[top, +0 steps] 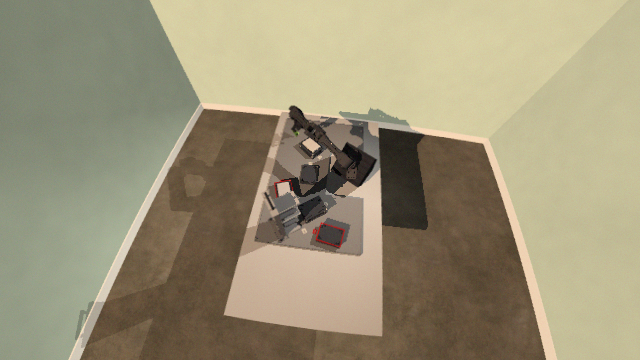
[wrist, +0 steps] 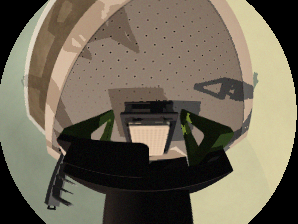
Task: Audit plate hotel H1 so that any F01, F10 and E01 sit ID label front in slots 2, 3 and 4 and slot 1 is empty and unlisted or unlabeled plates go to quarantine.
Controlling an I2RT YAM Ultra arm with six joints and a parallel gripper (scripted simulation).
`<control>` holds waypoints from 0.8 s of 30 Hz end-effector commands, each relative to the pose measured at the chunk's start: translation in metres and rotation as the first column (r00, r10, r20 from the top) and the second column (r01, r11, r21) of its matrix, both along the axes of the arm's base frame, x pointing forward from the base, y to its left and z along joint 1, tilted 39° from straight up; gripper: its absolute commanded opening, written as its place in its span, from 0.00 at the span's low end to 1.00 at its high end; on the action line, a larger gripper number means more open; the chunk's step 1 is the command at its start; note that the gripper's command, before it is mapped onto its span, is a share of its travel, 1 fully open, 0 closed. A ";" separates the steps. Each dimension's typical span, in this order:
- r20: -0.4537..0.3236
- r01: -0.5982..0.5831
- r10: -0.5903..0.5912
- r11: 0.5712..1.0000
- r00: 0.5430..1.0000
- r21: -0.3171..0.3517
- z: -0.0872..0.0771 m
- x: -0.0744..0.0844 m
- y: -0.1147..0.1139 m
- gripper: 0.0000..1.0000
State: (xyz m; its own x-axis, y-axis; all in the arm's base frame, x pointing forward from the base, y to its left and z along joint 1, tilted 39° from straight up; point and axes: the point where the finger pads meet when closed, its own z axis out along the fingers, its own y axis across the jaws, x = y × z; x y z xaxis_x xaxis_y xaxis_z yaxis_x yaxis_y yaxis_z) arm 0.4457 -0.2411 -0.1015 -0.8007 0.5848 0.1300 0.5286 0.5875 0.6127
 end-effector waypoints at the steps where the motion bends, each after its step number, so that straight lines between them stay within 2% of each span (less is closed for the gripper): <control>1: 0.032 0.022 -0.021 1.000 0.999 -0.019 0.004 0.004 -0.008 1.00; 2: 0.032 0.036 -0.035 0.999 0.999 -0.019 0.003 0.001 -0.013 1.00; 6: 0.031 0.035 -0.035 0.999 0.999 -0.020 -0.002 0.003 -0.010 1.00; 9: 0.032 0.021 -0.020 1.000 0.999 -0.019 -0.006 0.009 0.000 1.00; 11: 0.032 0.031 -0.031 0.999 0.999 -0.019 -0.006 0.006 -0.005 1.00; 13: 0.065 0.037 -0.033 0.998 0.997 -0.046 0.004 0.013 -0.014 1.00; 24: 0.063 0.035 -0.032 0.998 0.997 -0.046 0.003 0.012 -0.014 1.00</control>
